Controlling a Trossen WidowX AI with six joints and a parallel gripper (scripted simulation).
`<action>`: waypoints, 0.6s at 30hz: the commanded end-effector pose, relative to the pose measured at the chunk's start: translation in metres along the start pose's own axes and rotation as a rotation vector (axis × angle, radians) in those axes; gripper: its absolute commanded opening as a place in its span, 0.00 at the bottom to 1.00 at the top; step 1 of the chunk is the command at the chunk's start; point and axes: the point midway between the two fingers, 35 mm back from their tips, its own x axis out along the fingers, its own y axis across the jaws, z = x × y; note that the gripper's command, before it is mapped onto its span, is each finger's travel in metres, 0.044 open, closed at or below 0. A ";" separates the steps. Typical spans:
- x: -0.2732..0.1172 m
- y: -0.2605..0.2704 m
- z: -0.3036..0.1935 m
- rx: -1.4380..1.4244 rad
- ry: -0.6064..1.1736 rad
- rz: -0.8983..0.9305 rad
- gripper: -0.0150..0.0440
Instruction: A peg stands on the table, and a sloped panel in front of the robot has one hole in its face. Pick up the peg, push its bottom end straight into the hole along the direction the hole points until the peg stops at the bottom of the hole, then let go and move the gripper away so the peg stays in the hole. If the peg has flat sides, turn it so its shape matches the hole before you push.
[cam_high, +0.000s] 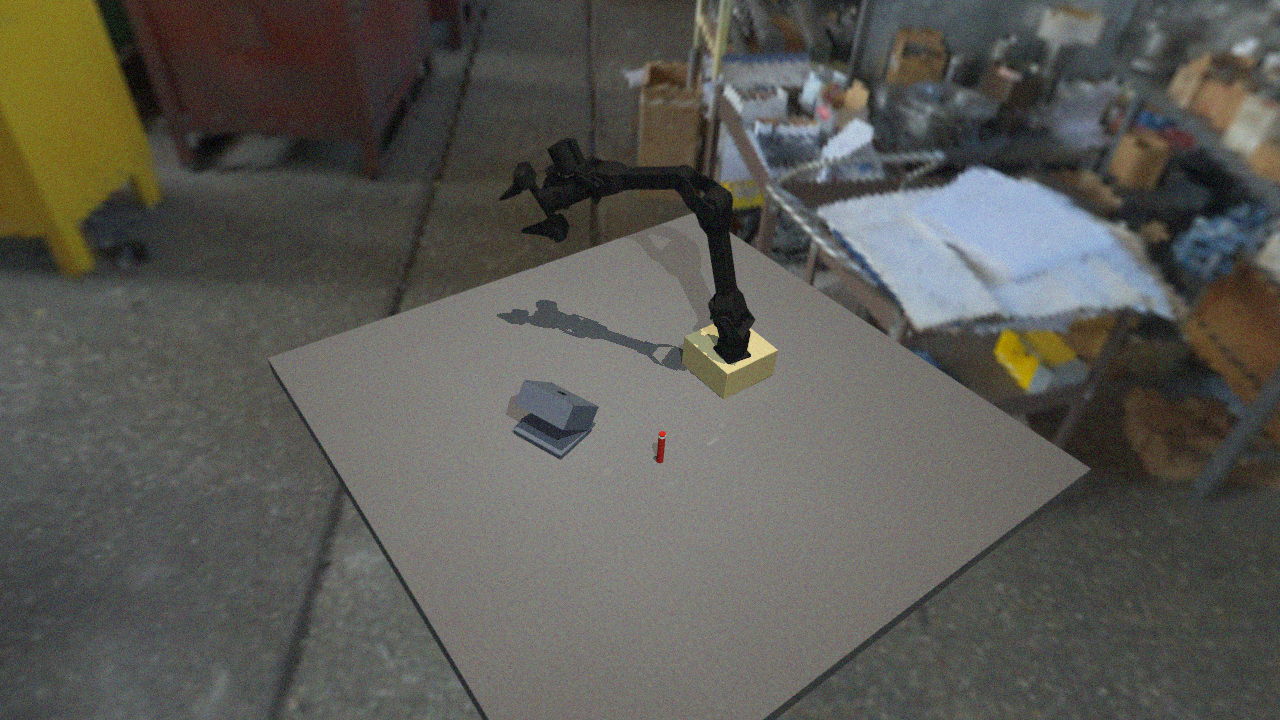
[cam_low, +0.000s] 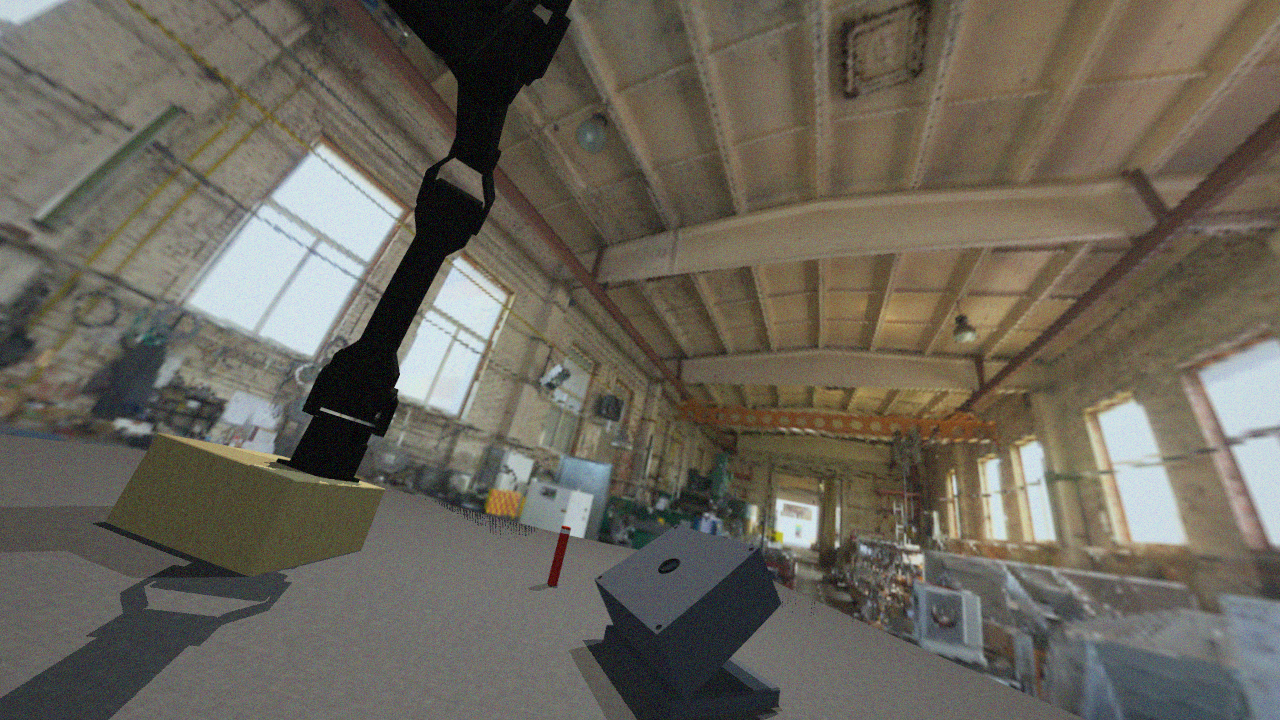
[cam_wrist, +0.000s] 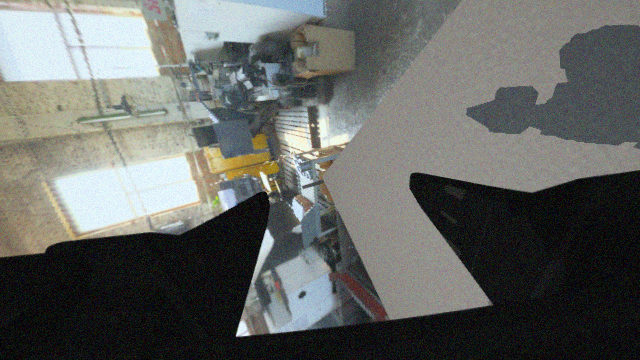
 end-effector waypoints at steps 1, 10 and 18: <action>0.006 -0.009 -0.026 -0.046 0.039 -0.040 1.00; 0.012 -0.024 -0.082 -0.150 0.133 -0.105 1.00; 0.013 -0.041 -0.132 -0.249 0.216 -0.164 1.00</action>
